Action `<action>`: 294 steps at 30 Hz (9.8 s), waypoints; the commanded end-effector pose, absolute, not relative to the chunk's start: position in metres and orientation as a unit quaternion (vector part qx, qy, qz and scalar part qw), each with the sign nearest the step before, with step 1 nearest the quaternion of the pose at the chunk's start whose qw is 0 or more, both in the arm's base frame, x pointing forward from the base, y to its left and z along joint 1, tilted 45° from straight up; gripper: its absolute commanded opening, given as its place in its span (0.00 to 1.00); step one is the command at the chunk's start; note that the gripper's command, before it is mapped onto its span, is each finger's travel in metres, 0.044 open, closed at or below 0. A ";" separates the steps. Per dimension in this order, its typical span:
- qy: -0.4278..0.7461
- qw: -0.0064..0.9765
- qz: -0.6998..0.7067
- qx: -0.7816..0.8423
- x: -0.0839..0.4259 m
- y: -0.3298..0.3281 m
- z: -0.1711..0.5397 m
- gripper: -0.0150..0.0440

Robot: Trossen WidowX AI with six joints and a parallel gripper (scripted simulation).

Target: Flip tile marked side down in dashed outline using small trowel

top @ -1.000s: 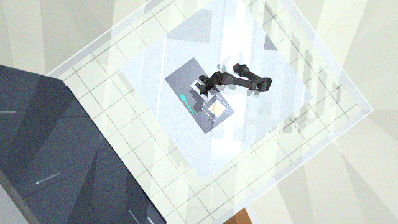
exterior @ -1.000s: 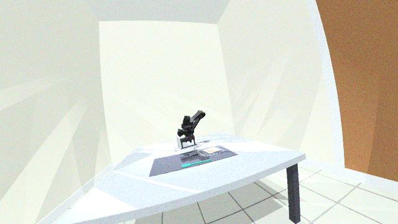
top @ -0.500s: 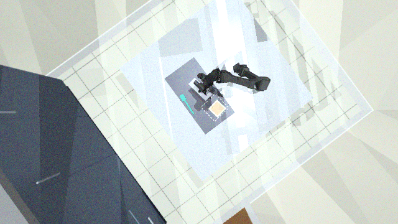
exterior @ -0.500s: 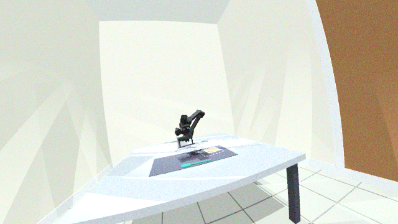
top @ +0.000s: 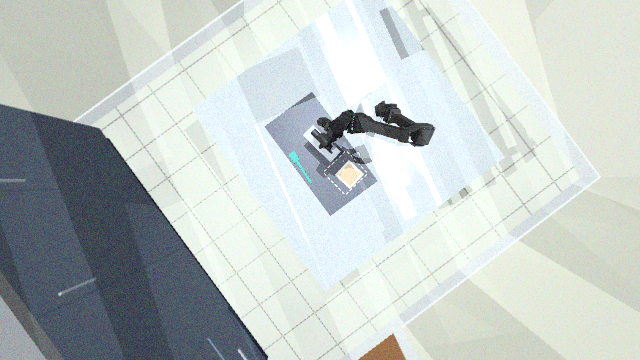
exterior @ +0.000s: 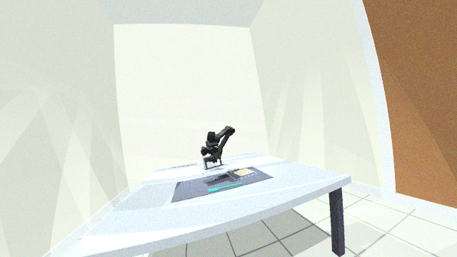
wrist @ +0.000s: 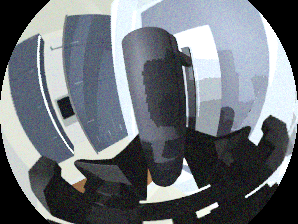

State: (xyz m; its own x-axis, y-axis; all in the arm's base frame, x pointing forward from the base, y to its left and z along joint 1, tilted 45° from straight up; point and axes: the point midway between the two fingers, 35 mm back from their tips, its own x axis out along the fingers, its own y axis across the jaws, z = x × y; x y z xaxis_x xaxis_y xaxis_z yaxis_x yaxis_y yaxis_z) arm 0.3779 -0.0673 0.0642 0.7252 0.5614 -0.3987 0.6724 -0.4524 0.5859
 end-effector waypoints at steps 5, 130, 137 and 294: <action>0.360 0.382 -0.070 0.848 0.379 -0.070 0.067 0.25; 0.360 0.372 -0.065 0.853 0.311 0.271 0.296 0.25; 0.360 0.371 -0.064 0.853 0.310 0.279 0.288 0.25; 0.381 0.372 -0.175 0.828 0.288 -0.146 -0.085 0.25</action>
State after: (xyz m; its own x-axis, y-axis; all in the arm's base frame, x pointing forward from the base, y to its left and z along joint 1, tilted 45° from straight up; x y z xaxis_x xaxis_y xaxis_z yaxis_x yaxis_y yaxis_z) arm 0.2982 -0.1376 -0.0810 0.6123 0.5064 -0.6072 0.7904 -0.4116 0.4538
